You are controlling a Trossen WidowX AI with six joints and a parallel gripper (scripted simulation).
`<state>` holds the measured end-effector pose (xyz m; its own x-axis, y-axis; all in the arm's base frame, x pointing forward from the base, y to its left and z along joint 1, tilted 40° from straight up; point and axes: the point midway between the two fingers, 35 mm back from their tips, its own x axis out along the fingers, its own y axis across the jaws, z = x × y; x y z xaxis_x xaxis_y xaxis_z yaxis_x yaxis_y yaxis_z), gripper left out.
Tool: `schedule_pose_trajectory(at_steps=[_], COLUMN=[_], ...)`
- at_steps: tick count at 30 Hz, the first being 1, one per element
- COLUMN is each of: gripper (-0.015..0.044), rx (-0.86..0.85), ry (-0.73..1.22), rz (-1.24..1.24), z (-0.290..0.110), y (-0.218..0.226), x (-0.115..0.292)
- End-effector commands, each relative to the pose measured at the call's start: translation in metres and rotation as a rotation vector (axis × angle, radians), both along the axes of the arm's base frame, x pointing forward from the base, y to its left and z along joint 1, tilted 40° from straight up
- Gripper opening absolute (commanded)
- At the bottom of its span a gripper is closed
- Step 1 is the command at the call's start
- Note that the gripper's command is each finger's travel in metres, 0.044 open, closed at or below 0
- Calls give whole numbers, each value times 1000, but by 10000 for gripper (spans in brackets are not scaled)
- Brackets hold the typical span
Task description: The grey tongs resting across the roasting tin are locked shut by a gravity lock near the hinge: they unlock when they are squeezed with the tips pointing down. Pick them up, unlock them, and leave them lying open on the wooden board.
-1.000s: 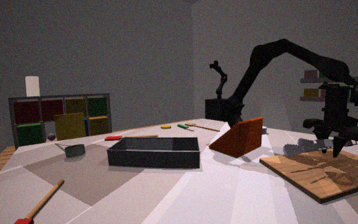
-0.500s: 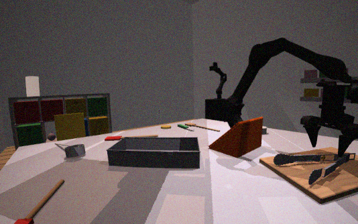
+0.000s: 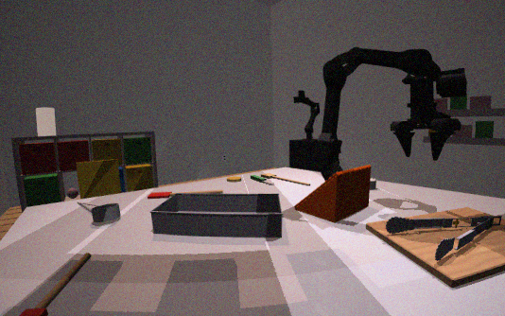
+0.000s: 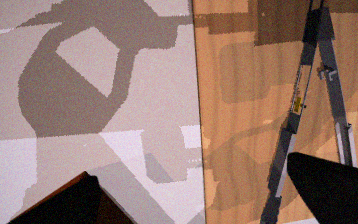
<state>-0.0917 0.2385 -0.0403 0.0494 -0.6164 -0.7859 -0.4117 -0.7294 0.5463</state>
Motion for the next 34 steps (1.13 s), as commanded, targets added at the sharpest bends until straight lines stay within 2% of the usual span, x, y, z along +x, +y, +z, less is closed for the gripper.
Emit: schedule_pose_trajectory(at_steps=[1, 8, 34], gripper=[440, 440, 440], rx=[-11, 4, 4], ry=[-5, 1, 1], rz=[-12, 2, 2], z=[6, 41, 41], y=[-1, 28, 28], x=[1, -1, -1])
